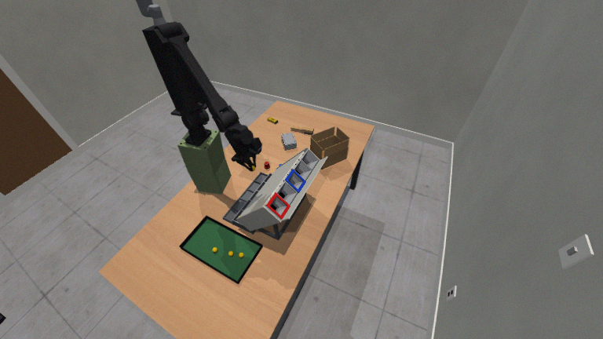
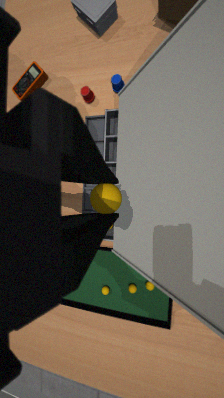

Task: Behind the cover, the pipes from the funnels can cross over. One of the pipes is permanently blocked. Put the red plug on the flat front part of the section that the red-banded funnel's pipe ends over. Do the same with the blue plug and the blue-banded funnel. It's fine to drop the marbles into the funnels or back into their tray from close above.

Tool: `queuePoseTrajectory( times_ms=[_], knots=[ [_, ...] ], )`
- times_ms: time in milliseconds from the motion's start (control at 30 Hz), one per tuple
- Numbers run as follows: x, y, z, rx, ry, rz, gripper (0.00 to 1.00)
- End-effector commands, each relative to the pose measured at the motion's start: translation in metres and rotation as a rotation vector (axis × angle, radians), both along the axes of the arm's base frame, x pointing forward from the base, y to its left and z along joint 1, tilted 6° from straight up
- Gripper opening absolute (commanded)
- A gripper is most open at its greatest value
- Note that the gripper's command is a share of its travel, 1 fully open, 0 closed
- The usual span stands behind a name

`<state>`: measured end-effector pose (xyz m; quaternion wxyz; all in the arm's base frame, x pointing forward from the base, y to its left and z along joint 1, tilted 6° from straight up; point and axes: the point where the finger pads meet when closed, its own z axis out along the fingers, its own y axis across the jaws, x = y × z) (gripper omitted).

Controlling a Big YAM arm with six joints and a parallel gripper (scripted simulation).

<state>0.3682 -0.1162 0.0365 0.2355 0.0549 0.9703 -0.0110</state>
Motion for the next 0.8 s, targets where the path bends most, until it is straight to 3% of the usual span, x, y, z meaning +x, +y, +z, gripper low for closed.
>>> queuePoseTrajectory(
  times_ms=[0,167,767],
  knots=[
    [0.011,0.021,0.019,0.018,-0.037,-0.041,0.0],
    [0.024,0.048,0.04,0.015,-0.079,-0.05,0.0],
    [0.025,0.05,0.042,0.017,-0.081,-0.05,0.0]
  ],
)
